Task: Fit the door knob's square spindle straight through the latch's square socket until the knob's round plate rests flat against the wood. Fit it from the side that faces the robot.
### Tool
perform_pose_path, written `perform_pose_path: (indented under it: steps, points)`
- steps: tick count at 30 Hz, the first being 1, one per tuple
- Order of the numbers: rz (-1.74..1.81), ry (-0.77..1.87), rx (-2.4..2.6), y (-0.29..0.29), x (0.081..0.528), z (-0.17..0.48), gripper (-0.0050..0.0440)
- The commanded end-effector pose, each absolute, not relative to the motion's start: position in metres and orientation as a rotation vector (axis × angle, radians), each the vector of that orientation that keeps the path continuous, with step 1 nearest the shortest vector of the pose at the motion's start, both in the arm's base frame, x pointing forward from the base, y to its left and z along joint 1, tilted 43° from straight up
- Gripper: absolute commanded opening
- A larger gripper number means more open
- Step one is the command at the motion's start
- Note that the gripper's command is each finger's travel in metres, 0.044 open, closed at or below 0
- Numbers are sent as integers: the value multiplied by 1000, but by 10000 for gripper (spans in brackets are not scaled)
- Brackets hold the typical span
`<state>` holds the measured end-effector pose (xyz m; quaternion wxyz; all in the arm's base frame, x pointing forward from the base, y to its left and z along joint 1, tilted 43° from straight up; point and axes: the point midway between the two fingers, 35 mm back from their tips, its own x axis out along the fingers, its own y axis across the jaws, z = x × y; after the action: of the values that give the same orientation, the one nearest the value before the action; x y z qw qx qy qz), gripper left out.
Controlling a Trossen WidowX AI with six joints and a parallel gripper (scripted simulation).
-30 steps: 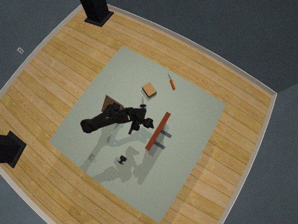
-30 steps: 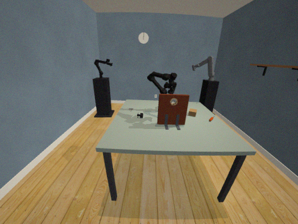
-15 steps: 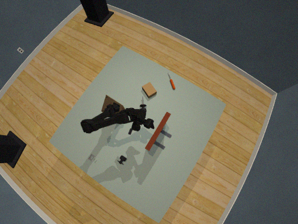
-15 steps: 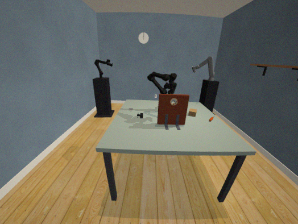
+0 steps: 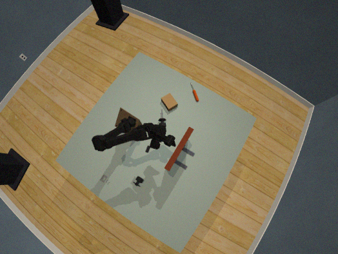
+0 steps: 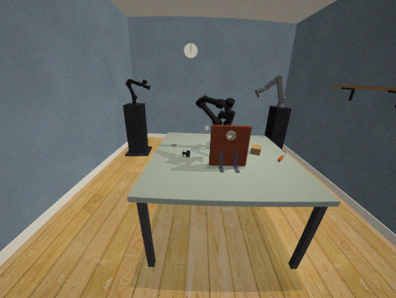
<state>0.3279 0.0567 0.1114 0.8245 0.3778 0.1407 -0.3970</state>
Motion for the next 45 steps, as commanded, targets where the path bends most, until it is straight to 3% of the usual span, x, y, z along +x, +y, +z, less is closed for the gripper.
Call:
perform_pose_path:
  steps: [1, 31, 45]
  points:
    - [-846, 304, 800, 55, 329, 109, 440]
    - [-845, 303, 800, 48, 338, 102, 440]
    - [-846, 304, 800, 69, 314, 122, 440]
